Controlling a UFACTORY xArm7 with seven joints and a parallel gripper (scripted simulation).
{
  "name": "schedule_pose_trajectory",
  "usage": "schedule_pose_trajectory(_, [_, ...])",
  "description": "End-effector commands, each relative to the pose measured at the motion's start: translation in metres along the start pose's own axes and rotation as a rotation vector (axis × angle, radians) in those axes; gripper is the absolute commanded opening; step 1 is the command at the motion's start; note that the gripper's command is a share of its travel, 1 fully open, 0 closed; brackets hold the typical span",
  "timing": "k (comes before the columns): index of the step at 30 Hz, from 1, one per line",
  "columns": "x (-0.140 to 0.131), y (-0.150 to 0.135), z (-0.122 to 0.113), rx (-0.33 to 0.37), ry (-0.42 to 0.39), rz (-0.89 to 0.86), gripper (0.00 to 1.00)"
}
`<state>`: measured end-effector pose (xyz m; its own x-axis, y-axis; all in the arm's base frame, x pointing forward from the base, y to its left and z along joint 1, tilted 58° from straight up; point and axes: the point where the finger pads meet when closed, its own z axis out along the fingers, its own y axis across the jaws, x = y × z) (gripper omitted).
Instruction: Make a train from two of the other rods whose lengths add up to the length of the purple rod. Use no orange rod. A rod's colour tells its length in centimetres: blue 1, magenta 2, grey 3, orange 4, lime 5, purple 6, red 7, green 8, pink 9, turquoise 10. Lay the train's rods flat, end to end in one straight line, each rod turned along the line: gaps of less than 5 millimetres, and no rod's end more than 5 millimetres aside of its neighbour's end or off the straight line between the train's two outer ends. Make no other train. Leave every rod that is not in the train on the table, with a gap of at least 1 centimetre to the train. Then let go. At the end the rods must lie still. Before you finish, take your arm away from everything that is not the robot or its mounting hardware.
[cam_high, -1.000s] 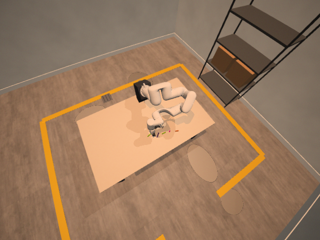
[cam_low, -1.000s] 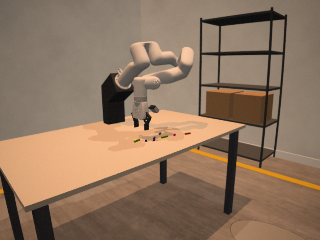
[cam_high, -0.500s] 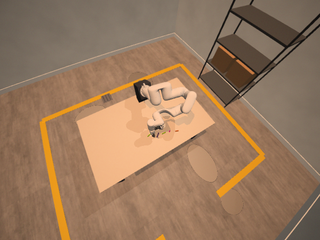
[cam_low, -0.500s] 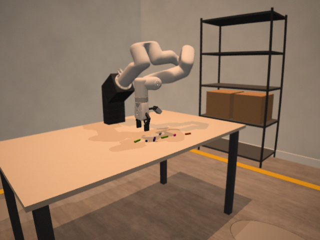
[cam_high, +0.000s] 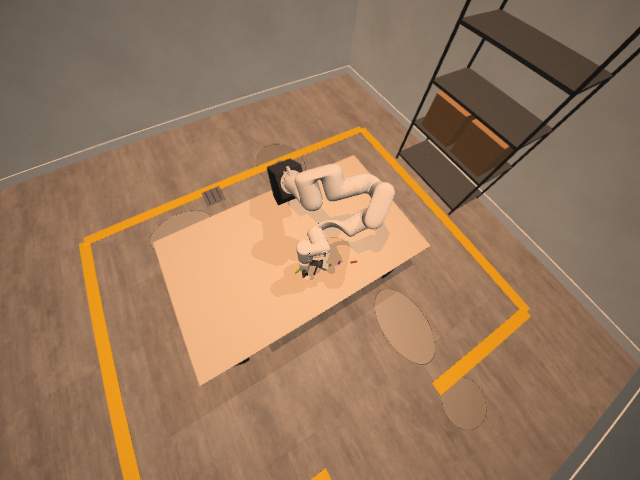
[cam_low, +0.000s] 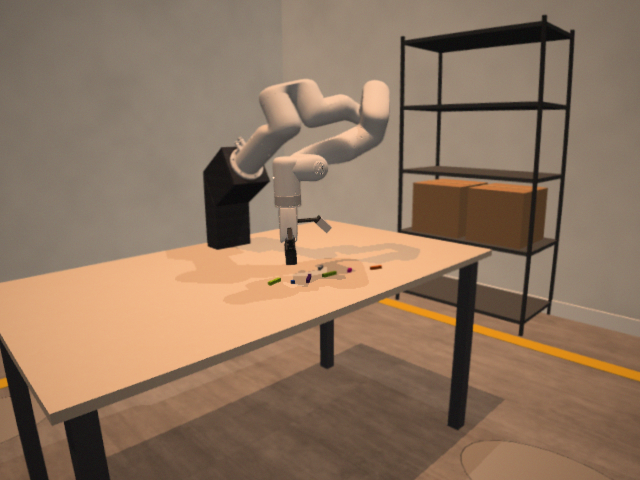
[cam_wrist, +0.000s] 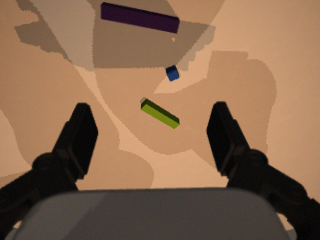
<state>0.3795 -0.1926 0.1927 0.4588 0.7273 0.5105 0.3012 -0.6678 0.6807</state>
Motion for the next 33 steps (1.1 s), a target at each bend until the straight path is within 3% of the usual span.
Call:
schedule_pose_trajectory(1, [0.004,0.004,0.000,0.002,-0.012,0.168,1.00])
schedule_pose_trajectory(3, [0.004,0.004,0.000,0.002,-0.012,0.168,1.00])
schedule_pose_trajectory(5, [0.007,0.007,0.000,0.002,-0.012,0.289,1.00])
schedule_pose_trajectory(18, [0.017,0.018,0.000,0.000,-0.011,0.714,1.00])
schedule_pose_trajectory(20, [0.017,0.018,0.000,0.000,-0.011,0.714,1.00])
schedule_pose_trajectory(33, [0.024,0.033,-0.001,-0.008,-0.013,1.191,1.00])
